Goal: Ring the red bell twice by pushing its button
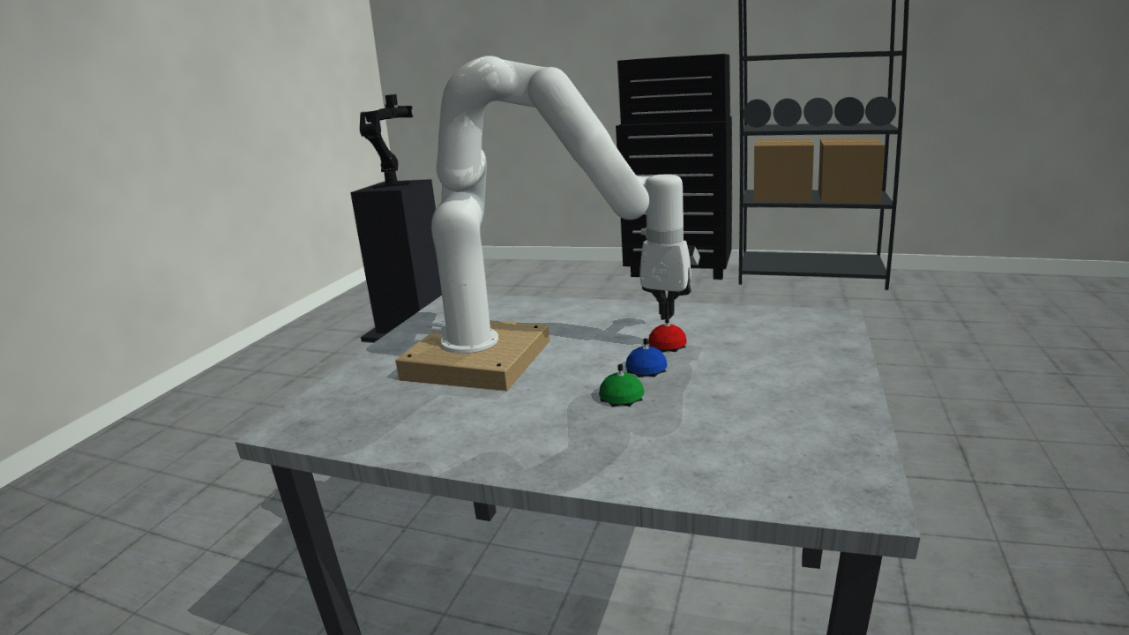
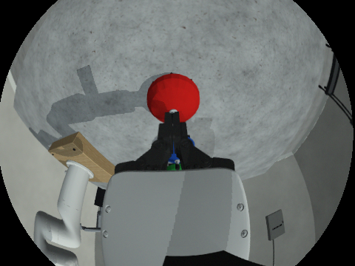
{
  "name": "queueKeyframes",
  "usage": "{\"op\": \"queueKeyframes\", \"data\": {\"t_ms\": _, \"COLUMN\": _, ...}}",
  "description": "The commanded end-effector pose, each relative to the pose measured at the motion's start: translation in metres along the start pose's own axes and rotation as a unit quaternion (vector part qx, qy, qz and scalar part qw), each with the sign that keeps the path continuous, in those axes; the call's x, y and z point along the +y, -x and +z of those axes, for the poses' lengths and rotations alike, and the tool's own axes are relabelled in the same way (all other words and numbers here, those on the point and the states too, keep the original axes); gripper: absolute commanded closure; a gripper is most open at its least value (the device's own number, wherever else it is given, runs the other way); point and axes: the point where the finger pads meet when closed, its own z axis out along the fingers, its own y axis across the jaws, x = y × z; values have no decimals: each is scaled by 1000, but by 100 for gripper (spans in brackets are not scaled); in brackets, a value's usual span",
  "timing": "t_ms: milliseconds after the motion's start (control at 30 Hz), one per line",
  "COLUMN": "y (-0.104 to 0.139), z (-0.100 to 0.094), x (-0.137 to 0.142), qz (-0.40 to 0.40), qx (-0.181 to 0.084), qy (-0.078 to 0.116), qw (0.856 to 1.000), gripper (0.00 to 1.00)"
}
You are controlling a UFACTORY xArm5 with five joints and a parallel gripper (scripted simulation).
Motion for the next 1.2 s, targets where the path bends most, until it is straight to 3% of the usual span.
{"op": "queueKeyframes", "data": {"t_ms": 0, "y": -1, "z": -1, "x": 1, "qz": 0, "qx": 1, "qy": 2, "qw": 1000, "gripper": 100}}
{"op": "queueKeyframes", "data": {"t_ms": 1167, "y": -1, "z": 3, "x": 1, "qz": 0, "qx": 1, "qy": 2, "qw": 1000, "gripper": 100}}
